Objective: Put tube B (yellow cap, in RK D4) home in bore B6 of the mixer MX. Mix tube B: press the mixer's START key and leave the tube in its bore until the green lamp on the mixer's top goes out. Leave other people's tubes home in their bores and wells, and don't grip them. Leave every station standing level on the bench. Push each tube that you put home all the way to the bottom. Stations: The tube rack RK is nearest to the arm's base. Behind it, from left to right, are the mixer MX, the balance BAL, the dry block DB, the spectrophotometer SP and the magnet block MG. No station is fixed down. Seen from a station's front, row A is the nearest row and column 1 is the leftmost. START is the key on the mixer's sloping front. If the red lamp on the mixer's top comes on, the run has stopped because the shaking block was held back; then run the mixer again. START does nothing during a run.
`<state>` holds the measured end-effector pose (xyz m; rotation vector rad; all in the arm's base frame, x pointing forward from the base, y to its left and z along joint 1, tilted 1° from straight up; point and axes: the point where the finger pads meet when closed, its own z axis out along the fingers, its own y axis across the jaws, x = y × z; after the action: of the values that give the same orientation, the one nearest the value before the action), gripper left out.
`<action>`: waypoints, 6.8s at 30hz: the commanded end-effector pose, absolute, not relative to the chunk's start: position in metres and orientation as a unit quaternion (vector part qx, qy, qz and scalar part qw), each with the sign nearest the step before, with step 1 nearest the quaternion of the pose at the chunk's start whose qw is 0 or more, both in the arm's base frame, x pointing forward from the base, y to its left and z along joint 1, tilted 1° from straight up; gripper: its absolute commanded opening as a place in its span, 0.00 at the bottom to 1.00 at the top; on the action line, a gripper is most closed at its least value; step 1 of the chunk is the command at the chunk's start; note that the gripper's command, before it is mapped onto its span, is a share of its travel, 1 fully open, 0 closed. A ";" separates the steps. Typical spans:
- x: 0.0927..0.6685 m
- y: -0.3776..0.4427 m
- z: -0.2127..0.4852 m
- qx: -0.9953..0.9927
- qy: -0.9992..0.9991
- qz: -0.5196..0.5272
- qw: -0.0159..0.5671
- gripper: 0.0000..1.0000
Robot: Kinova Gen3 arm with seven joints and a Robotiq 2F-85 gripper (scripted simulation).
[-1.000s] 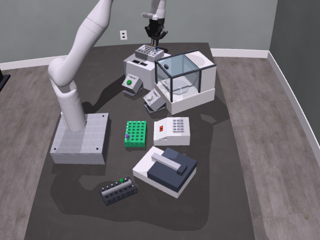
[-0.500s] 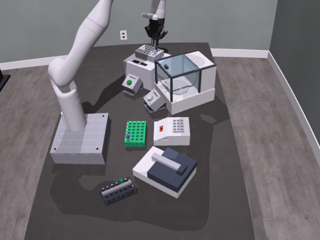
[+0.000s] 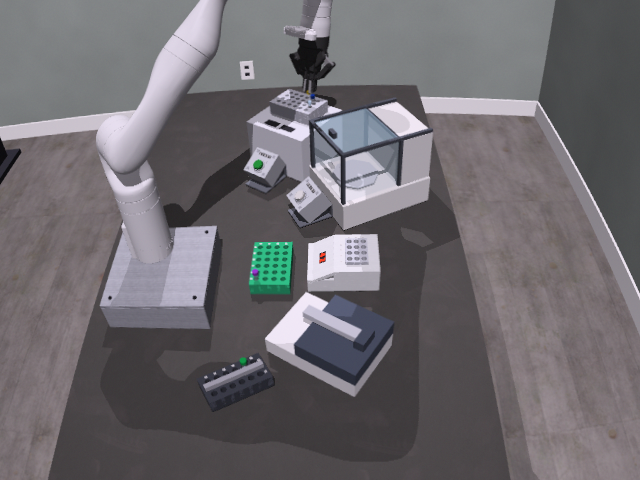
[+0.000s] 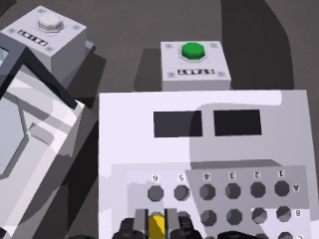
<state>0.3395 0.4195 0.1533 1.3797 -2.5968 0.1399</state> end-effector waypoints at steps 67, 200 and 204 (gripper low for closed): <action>0.340 0.420 0.138 0.466 -0.878 0.047 0.098 0.10; 0.339 0.420 0.121 0.466 -0.878 0.047 0.098 0.42; 0.339 0.420 0.121 0.466 -0.878 0.047 0.098 0.42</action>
<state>0.3390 0.4191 0.1196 1.3793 -2.5969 0.1403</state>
